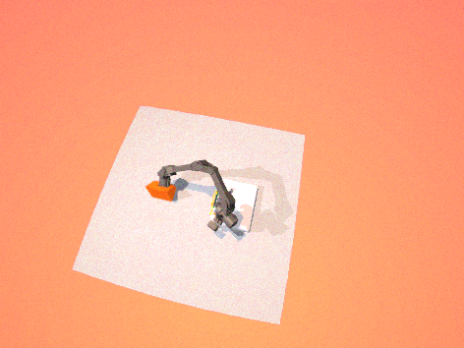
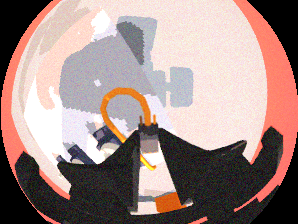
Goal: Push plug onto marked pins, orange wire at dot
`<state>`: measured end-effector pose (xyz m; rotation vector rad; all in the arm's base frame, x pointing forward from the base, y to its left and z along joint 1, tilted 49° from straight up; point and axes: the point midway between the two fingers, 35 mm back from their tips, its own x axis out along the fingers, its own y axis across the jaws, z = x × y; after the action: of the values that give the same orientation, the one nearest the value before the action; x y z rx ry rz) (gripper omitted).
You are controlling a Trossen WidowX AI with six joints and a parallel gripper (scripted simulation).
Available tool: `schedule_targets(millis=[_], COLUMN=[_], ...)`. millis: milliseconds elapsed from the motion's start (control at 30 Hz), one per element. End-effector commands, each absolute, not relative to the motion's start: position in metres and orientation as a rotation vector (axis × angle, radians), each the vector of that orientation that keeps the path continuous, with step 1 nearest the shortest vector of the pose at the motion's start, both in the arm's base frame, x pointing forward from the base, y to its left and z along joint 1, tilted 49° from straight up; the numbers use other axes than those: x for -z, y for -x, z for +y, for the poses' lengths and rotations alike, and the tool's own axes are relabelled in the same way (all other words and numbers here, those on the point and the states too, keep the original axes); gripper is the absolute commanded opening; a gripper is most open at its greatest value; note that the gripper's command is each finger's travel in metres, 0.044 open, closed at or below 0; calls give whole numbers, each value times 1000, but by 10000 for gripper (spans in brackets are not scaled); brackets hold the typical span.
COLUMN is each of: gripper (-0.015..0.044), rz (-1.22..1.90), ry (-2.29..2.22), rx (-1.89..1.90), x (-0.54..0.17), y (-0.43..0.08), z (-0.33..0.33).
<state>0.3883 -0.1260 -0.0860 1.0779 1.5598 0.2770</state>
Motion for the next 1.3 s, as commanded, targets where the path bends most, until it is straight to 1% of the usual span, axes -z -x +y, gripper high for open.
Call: schedule_targets(millis=[0, 133, 367, 1267], gripper=[0, 0, 0, 0], rz=[1550, 1551, 1574, 1707], ry=[-1070, -1070, -1135, -1812], rx=[-274, -274, -211, 571], x=[71, 60, 54, 0], y=[-387, -385, -382, -348], z=[-146, -158, -156, -121])
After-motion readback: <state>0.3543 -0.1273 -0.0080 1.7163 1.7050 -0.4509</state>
